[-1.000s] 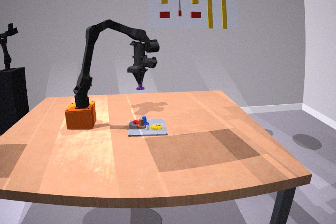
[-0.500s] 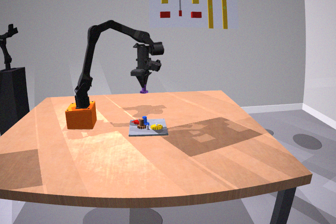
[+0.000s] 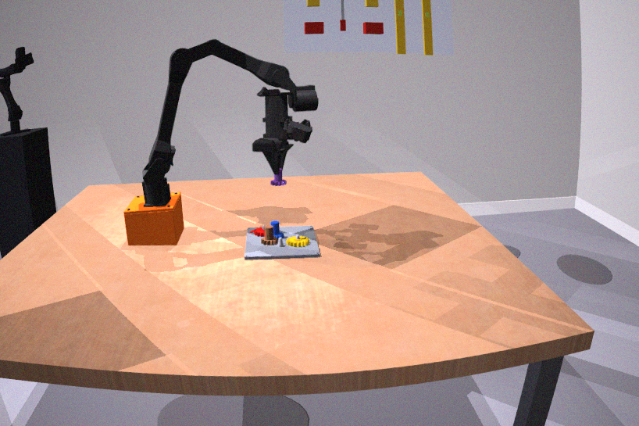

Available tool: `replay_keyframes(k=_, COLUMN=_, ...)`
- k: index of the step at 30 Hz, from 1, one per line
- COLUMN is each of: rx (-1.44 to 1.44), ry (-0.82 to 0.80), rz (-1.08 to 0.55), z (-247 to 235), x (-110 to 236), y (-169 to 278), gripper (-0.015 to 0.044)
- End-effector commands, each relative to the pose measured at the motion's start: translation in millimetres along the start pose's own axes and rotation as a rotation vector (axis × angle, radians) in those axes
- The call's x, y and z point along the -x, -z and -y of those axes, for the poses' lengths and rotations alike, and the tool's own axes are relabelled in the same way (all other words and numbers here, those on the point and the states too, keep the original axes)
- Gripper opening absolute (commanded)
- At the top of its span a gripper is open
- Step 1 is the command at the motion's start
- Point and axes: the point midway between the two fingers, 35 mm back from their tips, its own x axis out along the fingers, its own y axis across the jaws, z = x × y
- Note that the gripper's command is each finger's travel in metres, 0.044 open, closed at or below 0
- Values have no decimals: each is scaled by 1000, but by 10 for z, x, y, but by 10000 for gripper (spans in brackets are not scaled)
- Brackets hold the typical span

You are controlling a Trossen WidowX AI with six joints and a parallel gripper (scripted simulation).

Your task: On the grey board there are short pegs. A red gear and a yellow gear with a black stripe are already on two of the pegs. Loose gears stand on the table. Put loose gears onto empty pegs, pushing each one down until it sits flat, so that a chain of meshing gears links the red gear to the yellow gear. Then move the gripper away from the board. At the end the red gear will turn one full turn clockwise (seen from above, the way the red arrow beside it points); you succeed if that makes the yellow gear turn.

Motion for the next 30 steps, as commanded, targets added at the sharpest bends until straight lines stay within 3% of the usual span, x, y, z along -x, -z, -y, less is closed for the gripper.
replay_keyframes(k=1, rx=10, ry=6, rz=1, z=81, x=-40, y=-47, gripper=0)
replay_keyframes(k=30, rx=-7, ry=8, rz=3, z=694, x=-253, y=-384, gripper=0)
